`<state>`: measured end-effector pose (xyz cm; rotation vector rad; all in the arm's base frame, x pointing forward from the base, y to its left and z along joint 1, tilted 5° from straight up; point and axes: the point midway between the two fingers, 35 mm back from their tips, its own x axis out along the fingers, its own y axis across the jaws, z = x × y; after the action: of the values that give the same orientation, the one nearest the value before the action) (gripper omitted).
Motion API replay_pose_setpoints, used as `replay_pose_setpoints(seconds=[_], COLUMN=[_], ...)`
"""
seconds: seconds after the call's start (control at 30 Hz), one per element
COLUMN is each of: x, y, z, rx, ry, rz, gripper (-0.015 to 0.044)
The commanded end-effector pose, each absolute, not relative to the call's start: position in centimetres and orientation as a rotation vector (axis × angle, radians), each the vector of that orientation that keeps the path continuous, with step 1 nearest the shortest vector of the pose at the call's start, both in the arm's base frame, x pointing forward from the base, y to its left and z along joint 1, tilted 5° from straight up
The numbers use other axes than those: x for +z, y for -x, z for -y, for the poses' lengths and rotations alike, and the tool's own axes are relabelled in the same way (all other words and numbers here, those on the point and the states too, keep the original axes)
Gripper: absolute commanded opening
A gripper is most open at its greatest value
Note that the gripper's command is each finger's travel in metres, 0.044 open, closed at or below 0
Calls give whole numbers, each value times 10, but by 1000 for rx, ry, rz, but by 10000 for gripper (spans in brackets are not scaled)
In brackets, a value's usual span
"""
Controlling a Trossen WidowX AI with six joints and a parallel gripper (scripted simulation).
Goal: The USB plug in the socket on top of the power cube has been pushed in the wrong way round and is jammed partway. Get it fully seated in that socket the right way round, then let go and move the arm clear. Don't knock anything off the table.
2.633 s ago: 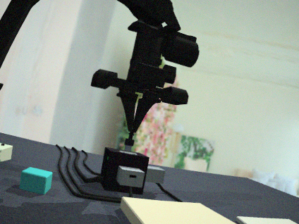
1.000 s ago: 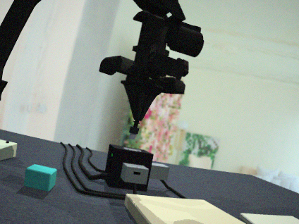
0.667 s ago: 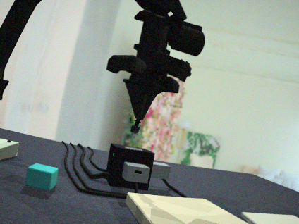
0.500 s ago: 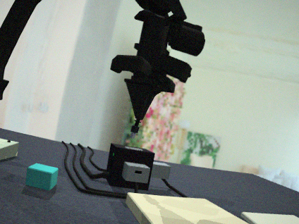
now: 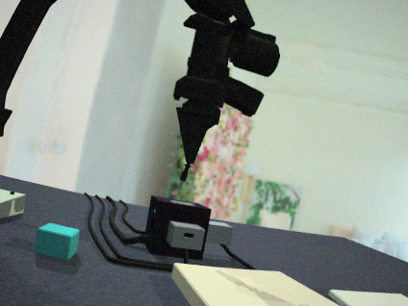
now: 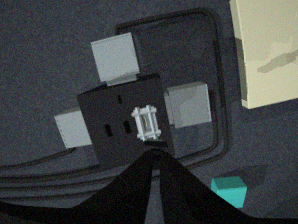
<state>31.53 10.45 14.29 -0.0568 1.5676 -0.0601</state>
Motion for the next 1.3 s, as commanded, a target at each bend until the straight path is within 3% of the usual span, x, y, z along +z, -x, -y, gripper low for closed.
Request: replay_pose_setpoints(seconds=[0.0,1.27], x=[143,143], y=[-316,-316], z=[-105,-105], rx=[20,802], ry=[136,909], rz=[-1569,-1433], gripper=[0,0])
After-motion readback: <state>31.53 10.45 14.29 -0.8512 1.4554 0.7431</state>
